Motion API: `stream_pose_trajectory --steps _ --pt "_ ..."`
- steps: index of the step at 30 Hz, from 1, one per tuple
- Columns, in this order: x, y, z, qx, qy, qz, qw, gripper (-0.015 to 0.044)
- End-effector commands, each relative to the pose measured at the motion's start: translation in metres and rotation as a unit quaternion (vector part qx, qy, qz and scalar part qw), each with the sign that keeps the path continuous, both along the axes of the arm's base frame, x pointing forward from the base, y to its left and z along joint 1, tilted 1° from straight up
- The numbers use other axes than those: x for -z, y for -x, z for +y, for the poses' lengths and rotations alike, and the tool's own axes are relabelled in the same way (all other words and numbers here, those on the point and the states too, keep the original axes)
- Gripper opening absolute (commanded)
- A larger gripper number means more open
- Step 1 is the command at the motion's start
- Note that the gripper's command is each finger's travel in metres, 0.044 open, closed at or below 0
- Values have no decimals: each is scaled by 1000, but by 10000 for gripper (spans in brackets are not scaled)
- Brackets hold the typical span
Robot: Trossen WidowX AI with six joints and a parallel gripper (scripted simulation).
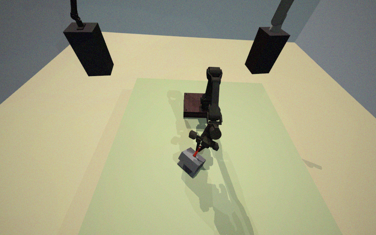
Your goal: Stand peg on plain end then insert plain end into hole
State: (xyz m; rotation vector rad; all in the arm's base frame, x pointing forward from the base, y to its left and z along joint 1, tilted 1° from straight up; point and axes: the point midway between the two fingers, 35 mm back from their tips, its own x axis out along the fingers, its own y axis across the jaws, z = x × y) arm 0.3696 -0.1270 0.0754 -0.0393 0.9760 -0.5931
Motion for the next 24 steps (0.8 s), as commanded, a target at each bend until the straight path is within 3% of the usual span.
stream_pose_trajectory --steps 1,24 --pt "3 -2 -1 -4 -1 1 1000 0" --pt "14 -9 -9 -4 0 0 1000 0"
